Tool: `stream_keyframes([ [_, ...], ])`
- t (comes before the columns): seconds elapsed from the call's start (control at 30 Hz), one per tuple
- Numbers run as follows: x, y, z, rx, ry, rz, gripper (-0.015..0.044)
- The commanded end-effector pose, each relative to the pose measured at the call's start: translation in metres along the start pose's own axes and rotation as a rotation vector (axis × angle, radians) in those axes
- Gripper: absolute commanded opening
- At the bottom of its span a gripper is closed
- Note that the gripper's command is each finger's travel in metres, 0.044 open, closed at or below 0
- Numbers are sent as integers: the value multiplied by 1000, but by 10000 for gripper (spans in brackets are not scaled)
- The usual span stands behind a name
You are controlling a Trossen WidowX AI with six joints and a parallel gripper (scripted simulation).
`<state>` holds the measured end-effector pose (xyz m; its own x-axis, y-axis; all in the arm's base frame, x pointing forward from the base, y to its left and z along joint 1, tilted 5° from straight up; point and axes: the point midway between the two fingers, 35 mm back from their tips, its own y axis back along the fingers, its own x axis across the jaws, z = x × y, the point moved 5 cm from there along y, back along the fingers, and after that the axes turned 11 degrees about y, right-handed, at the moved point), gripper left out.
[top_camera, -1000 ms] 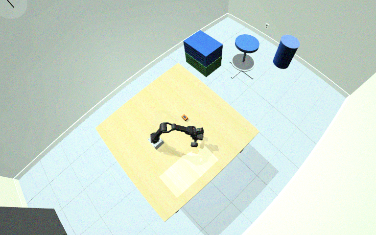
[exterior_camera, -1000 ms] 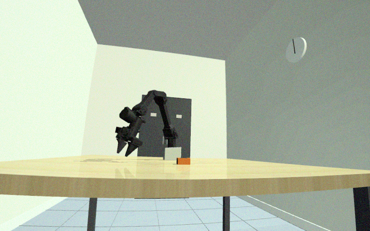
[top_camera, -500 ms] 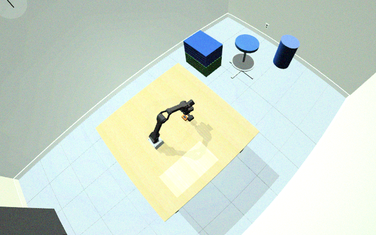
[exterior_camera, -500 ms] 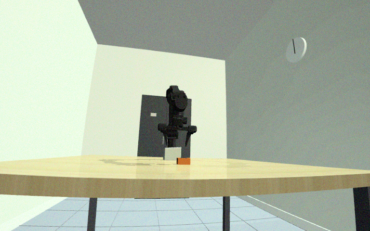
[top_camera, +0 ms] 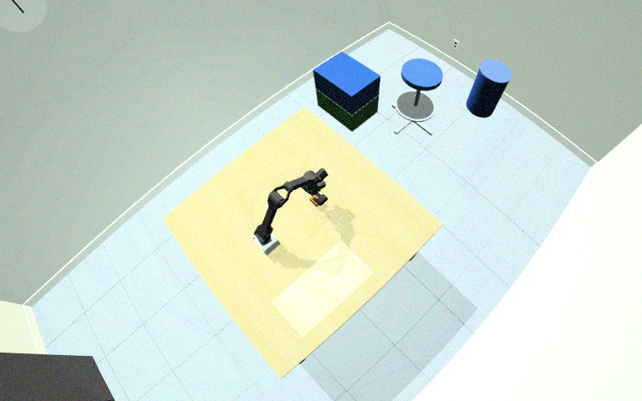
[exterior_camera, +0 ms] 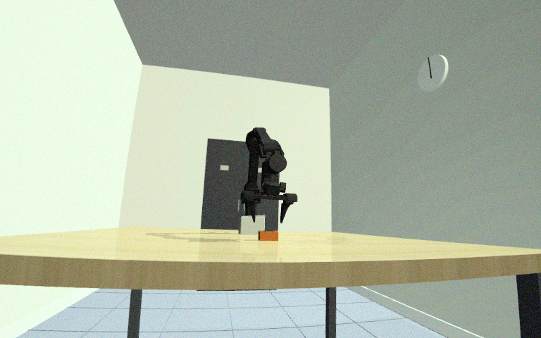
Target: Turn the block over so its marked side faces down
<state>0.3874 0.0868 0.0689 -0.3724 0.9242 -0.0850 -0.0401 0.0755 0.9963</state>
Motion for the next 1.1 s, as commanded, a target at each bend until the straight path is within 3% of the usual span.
stream_keyframes([
  [0.0,2,-9,1,-10,3,4,440],
  [0.83,2,-46,0,-10,3,4,440],
  [1.07,2,-46,0,-10,3,4,276],
])
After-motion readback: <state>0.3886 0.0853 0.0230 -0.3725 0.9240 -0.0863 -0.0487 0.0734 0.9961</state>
